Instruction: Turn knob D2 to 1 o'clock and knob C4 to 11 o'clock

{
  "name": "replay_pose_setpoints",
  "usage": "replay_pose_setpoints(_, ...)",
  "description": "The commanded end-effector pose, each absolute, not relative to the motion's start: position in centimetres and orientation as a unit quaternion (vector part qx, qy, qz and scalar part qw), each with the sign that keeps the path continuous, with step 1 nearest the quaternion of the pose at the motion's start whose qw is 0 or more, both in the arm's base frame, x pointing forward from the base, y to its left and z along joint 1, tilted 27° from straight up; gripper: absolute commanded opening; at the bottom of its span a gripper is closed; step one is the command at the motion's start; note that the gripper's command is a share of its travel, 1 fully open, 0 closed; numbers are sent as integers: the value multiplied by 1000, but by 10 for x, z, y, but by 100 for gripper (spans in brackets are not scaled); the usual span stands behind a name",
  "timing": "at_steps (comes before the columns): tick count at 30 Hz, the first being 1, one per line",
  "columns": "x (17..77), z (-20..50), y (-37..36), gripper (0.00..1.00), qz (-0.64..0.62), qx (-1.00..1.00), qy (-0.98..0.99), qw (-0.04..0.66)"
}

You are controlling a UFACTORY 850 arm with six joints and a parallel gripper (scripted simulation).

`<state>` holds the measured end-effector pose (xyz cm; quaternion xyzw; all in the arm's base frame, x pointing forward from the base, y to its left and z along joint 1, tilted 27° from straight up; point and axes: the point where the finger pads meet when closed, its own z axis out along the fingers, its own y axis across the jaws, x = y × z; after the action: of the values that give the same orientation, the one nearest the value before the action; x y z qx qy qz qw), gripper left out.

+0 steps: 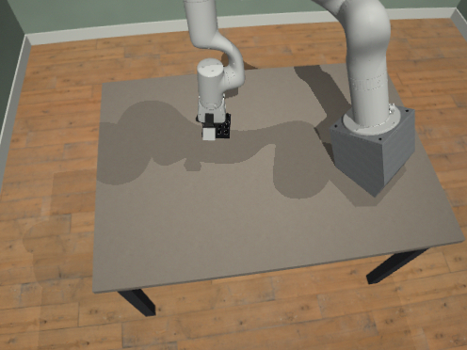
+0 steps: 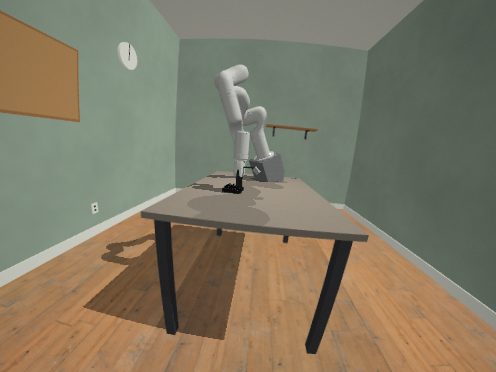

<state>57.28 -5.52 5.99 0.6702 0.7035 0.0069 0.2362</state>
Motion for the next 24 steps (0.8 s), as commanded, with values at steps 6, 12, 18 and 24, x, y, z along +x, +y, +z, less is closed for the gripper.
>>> replay_pose_setpoints(6, 573, 60, -55, 19, 7, 670, 703, 237)
replay_pose_setpoints(12, 573, 60, -55, 8, 7, 670, 703, 237)
replay_pose_setpoints(18, 573, 60, -55, 8, 7, 670, 703, 237)
replay_pose_setpoints(24, 573, 60, -55, 8, 7, 670, 703, 237)
